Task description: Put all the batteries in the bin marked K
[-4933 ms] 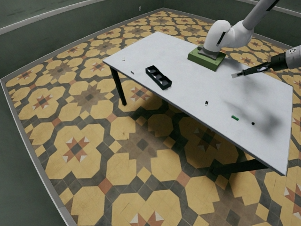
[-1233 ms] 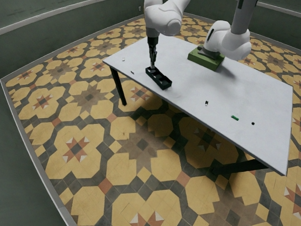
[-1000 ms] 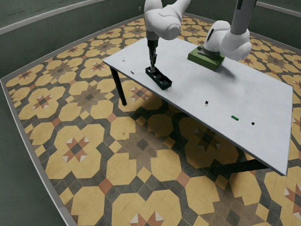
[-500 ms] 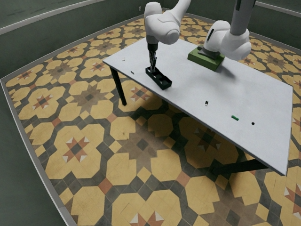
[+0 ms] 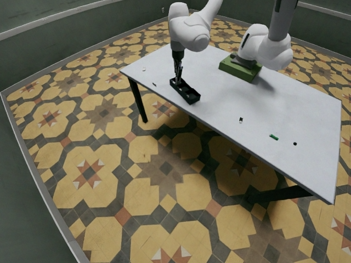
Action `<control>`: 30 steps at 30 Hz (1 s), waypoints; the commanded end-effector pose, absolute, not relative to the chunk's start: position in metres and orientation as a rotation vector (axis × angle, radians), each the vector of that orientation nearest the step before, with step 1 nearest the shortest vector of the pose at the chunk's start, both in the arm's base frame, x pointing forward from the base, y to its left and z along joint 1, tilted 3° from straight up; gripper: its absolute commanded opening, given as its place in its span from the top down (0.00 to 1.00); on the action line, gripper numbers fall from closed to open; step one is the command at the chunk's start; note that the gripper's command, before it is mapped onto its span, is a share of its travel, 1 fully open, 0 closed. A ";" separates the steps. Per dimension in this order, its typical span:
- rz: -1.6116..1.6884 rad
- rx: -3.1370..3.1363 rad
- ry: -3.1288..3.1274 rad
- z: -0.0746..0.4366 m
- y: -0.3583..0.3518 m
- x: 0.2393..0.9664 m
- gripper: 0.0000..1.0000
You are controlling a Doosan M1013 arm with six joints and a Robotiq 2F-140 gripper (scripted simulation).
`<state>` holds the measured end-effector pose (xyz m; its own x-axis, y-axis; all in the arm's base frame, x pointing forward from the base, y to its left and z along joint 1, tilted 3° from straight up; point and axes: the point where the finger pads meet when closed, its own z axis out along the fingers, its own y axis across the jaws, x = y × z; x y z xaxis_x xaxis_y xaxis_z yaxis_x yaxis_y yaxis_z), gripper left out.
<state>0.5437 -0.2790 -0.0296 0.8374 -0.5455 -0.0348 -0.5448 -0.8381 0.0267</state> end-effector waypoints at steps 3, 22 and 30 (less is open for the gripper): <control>-0.062 2.996 -0.889 -0.029 -0.279 0.544 0.85; -0.062 2.996 -0.889 -0.029 -0.279 0.544 0.85; -0.062 2.996 -0.889 -0.022 -0.279 0.544 0.85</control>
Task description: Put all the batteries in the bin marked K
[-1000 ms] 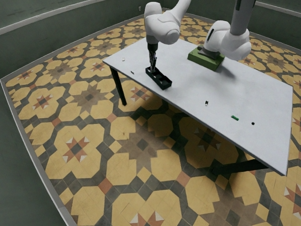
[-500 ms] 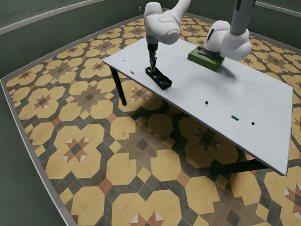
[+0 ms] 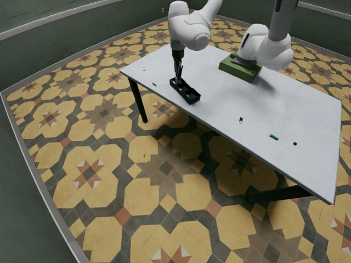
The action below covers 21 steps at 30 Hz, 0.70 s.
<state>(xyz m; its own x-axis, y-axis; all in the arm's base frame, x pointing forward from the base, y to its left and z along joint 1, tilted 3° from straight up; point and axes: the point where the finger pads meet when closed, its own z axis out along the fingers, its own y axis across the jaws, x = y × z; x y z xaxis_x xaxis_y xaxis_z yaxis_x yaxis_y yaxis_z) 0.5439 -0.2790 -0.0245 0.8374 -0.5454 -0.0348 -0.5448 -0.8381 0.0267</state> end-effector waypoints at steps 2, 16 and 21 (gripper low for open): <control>-0.062 2.996 -0.889 -0.020 -0.279 0.545 0.85; -0.062 2.996 -0.889 -0.004 -0.279 0.545 0.85; -0.062 2.996 -0.889 0.014 -0.279 0.546 0.85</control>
